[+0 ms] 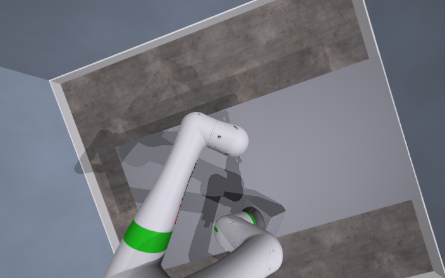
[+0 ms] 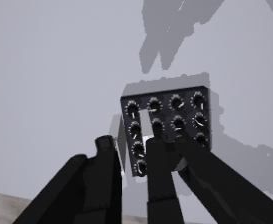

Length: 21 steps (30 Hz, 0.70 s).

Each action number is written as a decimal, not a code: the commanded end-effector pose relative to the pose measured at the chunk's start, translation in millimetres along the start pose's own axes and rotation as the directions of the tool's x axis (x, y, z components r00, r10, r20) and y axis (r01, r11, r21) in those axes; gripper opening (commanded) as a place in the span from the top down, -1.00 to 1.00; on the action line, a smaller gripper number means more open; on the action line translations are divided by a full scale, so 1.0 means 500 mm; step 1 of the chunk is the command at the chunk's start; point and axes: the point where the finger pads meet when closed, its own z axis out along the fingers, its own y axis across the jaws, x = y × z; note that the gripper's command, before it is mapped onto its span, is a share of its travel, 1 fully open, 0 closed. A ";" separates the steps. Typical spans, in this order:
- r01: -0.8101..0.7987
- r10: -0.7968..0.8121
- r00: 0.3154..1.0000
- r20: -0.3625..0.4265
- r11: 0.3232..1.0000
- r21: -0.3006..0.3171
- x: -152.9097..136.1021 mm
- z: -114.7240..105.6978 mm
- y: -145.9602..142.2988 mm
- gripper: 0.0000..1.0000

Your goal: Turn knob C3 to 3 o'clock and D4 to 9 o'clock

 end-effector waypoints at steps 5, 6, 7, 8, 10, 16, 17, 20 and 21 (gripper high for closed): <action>0.000 0.000 1.000 0.000 1.000 0.000 0.000 0.013 0.000 0.77; 0.000 0.000 1.000 0.000 1.000 0.000 0.000 0.016 0.000 0.77; 0.000 0.000 1.000 0.000 1.000 0.000 0.000 0.018 0.000 0.77; 0.000 0.000 1.000 0.000 1.000 0.000 0.000 0.021 0.000 0.77; 0.000 0.000 1.000 0.000 1.000 0.000 0.000 0.027 0.000 0.77; 0.000 0.000 1.000 0.000 1.000 0.000 0.000 0.040 0.000 0.77; 0.000 0.000 1.000 0.000 1.000 0.000 0.000 0.040 0.000 0.77; 0.000 0.000 1.000 0.000 1.000 0.000 0.000 0.048 0.000 0.77; 0.000 0.000 1.000 0.000 1.000 0.000 0.000 0.050 0.000 0.77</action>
